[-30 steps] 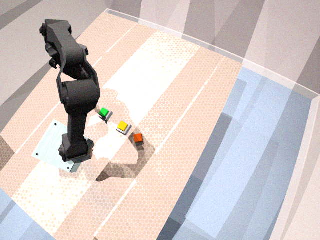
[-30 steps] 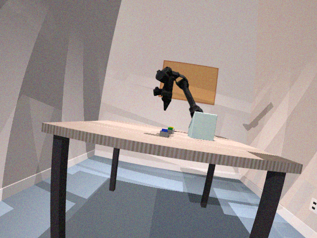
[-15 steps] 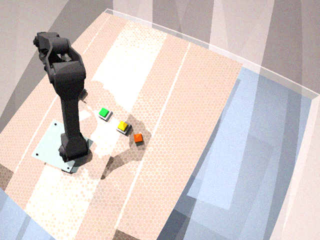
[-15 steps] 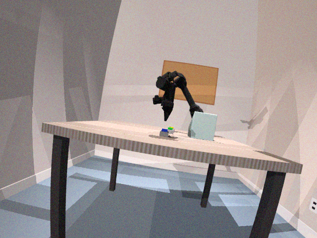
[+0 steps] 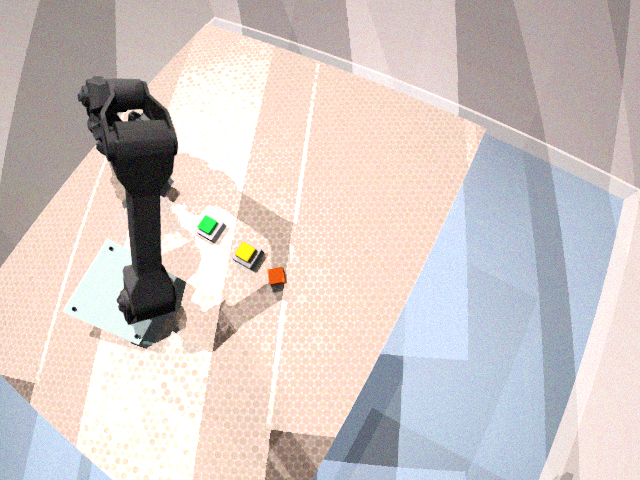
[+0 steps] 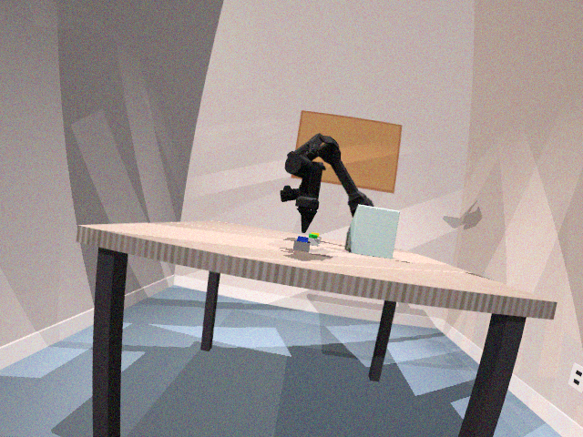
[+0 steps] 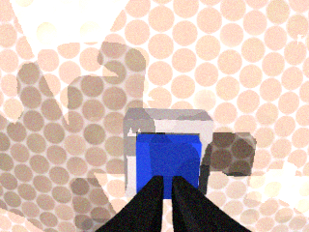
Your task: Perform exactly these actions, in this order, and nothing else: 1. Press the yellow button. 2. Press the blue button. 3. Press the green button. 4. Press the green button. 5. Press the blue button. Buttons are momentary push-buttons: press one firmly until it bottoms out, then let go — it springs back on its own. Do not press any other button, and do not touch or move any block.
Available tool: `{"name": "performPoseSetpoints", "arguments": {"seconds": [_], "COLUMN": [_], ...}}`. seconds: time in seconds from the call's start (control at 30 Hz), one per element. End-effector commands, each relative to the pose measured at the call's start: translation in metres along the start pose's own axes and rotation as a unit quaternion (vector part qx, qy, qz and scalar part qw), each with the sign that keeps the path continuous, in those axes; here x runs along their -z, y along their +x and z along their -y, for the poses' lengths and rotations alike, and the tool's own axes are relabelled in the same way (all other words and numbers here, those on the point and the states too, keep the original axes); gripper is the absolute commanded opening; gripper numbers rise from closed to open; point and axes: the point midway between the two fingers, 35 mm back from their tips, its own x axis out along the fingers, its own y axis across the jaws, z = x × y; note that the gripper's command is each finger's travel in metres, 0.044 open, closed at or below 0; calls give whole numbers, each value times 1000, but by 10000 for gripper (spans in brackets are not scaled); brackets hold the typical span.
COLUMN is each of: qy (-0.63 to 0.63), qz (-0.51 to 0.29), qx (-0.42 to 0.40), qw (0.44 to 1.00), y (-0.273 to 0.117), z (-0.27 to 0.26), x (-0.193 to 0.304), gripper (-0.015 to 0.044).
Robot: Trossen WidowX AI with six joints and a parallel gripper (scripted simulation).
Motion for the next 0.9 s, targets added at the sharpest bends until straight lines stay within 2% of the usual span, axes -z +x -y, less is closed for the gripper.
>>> {"name": "performPoseSetpoints", "arguments": {"seconds": [0.0, 0.3, 0.87], "qy": [-3, -3, -3], "qz": [0, 0, 0], "qx": [3, 3, 3], "qw": [1000, 1000, 1000], "y": [8, 21, 22], "z": [0, 1, 1], "x": [1, 1, 1], "gripper": [20, 20, 20]}}
